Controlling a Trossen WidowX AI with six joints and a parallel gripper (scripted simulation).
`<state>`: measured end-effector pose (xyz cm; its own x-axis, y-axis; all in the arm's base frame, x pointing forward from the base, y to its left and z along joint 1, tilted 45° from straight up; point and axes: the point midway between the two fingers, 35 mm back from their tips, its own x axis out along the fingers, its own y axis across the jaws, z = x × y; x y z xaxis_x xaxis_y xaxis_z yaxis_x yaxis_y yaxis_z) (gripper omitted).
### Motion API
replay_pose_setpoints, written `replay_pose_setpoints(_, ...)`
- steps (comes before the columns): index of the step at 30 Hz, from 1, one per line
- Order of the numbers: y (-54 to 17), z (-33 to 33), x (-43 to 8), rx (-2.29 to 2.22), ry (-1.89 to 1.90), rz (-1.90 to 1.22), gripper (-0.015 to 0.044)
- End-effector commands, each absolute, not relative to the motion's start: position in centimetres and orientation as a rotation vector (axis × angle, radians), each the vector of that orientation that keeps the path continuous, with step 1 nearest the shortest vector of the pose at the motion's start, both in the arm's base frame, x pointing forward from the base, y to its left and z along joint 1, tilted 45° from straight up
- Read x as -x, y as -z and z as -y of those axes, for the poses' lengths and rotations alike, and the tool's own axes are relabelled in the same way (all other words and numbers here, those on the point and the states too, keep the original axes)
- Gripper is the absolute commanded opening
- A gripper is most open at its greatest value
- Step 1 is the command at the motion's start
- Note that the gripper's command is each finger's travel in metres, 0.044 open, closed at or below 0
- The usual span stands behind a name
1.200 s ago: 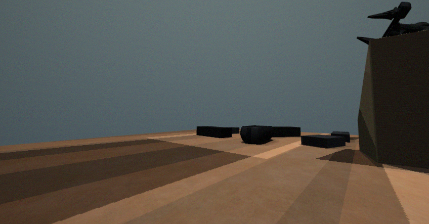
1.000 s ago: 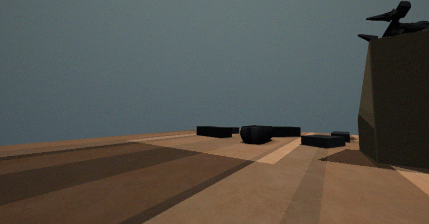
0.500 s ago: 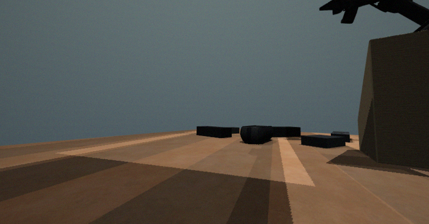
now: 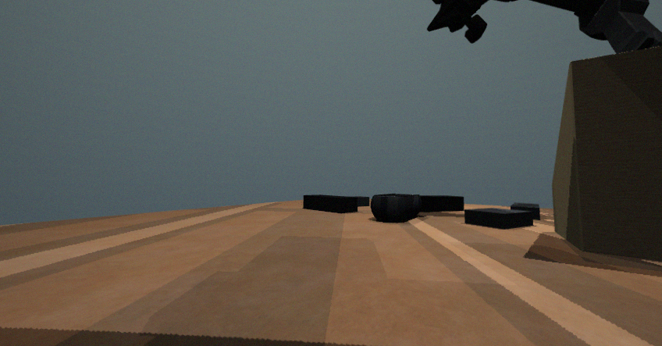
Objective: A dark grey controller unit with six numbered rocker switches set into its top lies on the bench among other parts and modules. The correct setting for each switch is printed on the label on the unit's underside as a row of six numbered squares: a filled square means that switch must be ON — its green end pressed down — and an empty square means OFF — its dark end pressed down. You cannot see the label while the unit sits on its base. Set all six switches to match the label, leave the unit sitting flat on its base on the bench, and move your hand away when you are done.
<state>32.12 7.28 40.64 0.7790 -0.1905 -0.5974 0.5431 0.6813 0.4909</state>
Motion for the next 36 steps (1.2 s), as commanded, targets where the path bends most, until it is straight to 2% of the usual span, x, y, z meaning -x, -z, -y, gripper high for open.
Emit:
replay_pose_setpoints(1,-35.6,-7.0,-36.8,-0.332,0.465,-0.710,0.0000)
replay_pose_setpoints(11,-23.9,-4.4,-43.7,0.387,0.364,-1.125,0.0000)
replay_pose_setpoints(17,-16.3,-1.6,-45.8,0.814,0.179,-1.416,0.0000)
replay_pose_setpoints(24,-8.2,1.8,-46.4,1.195,-0.146,-1.720,0.0000)
replay_pose_setpoints(31,0.4,5.6,-45.0,1.493,-0.653,-1.992,0.0000)
replay_pose_setpoints(36,1.8,6.2,-44.6,1.528,-0.755,-2.027,0.0000)
